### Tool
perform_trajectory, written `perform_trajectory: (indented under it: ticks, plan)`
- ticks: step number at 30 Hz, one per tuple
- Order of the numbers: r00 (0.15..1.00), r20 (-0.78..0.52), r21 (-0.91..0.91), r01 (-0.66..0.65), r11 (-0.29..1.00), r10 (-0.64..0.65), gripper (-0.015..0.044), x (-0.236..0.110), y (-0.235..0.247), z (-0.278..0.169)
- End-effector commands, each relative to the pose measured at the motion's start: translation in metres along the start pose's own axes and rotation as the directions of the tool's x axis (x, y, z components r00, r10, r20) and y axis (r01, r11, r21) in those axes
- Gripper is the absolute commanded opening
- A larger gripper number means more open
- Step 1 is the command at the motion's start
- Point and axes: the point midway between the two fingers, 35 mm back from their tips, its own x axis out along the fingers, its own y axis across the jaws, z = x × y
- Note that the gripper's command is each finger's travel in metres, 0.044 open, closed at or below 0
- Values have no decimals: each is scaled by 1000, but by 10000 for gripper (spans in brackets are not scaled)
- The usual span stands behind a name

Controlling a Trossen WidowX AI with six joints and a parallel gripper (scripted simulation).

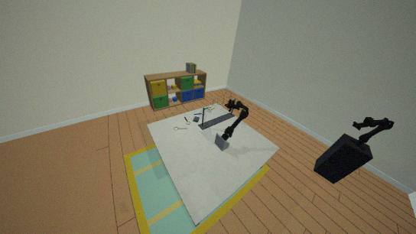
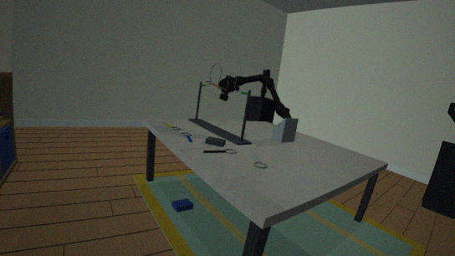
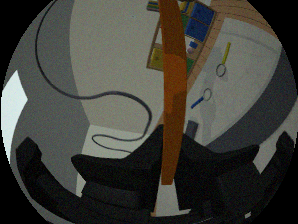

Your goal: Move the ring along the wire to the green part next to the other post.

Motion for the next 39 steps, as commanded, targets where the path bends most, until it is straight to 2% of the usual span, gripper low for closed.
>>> perform_trajectory:
  ticks: [1,19,39]
  plan:
    - [998,0,91,-55,994,55,-150,0,17,-1]
    - [972,49,409,-229,883,230,-150,-9,74,15]
    - [953,83,528,-291,798,292,-150,-19,103,34]
